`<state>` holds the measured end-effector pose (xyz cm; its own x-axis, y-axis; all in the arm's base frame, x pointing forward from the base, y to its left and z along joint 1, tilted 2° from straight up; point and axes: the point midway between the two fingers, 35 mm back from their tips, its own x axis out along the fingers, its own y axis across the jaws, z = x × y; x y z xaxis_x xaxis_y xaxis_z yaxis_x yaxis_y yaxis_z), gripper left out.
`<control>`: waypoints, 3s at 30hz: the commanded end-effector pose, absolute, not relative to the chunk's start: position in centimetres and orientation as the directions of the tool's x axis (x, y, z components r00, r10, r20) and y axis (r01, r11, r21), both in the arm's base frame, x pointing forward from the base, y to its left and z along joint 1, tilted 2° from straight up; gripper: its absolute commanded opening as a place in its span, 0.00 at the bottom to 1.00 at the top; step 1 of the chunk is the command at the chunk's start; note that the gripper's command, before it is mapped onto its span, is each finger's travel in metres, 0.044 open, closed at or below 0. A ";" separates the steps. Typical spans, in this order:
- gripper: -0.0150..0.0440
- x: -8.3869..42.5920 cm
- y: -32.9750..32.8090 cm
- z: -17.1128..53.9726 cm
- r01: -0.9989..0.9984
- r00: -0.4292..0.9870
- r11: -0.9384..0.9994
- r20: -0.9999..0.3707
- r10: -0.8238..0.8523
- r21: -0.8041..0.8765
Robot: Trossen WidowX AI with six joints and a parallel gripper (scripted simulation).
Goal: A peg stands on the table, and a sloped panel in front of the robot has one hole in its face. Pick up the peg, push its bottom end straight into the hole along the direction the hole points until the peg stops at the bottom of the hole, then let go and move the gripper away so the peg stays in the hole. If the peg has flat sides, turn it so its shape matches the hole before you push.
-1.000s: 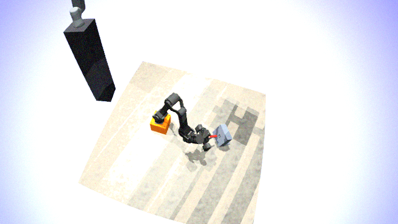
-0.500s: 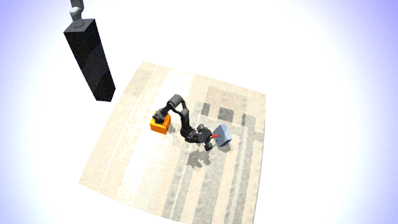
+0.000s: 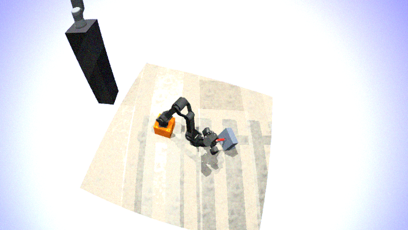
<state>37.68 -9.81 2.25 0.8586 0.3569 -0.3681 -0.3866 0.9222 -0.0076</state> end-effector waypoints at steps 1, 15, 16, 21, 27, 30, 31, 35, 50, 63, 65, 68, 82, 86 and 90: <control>0.25 37.6 -9.8 2.2 -0.389 0.857 0.921 -0.368 0.359 -0.008; 0.25 38.1 -9.8 2.2 -0.389 0.857 0.921 -0.368 0.359 -0.008; 0.25 38.1 -9.8 2.2 -0.389 0.857 0.921 -0.368 0.359 -0.008; 0.25 38.3 -9.7 2.1 -0.389 0.858 0.921 -0.368 0.359 -0.008; 0.25 38.6 -9.7 2.0 -0.389 0.858 0.921 -0.368 0.359 -0.008; 0.25 38.7 -9.7 2.0 -0.389 0.858 0.921 -0.368 0.359 -0.008; 0.25 38.8 -9.6 2.0 -0.389 0.858 0.921 -0.368 0.359 -0.008; 0.25 39.0 -9.5 1.9 -0.389 0.858 0.921 -0.367 0.360 -0.008; 0.25 39.8 -9.2 1.5 -0.389 0.858 0.921 -0.367 0.360 -0.008; 0.25 40.4 -8.9 1.3 -0.389 0.858 0.921 -0.366 0.360 -0.008; 0.25 40.5 -8.8 1.2 -0.389 0.858 0.921 -0.366 0.360 -0.008; 0.25 40.7 -8.8 1.2 -0.389 0.858 0.921 -0.366 0.360 -0.008; 0.25 40.8 -8.7 1.1 -0.395 0.856 0.919 -0.366 0.365 -0.009; 0.25 40.8 -8.7 1.1 -0.395 0.856 0.919 -0.366 0.365 -0.009; 0.39 40.8 -8.7 1.1 -0.395 0.856 0.919 -0.366 0.365 -0.009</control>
